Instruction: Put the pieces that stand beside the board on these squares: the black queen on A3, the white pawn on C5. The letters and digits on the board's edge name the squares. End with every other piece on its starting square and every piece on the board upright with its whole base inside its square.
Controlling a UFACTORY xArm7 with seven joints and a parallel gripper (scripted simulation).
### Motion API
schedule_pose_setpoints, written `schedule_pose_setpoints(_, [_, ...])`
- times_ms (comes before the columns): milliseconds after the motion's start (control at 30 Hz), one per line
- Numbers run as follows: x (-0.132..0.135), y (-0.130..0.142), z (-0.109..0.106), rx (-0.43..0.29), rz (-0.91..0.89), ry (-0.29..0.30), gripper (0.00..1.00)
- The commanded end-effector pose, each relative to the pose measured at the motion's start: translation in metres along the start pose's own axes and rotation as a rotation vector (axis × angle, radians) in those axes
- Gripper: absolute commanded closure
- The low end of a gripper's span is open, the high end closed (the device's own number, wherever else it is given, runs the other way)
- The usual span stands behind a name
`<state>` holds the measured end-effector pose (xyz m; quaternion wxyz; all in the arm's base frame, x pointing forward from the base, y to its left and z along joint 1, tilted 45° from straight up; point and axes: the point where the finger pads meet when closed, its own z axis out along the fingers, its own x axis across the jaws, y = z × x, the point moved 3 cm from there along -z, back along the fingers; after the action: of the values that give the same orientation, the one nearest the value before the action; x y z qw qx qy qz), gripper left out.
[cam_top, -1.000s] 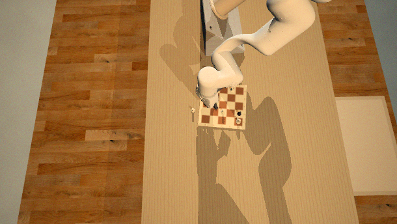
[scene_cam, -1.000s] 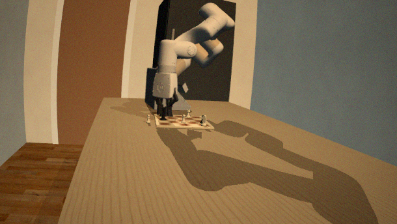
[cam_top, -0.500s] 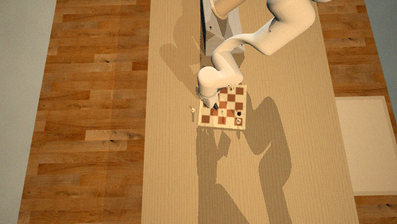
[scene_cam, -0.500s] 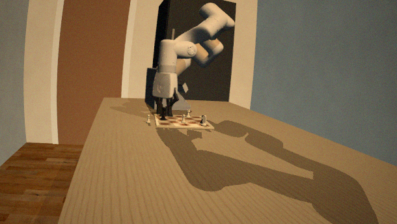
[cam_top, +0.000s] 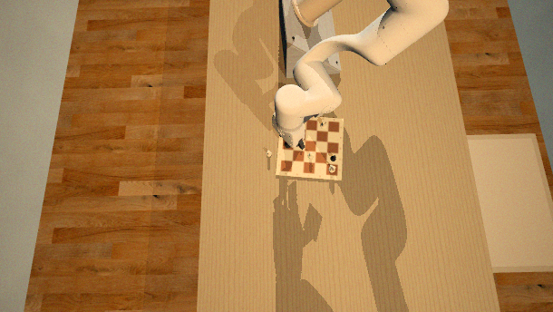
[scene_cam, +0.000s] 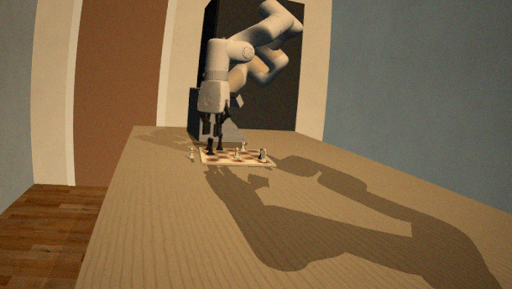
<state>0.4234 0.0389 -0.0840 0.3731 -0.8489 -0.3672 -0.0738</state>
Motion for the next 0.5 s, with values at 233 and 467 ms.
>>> schedule_pose_setpoints(233, [0.0,0.001,-0.048,-0.003,0.0,0.001,0.58])
schedule_pose_setpoints(467, [0.0,0.001,-0.051,-0.003,0.0,0.001,0.0])
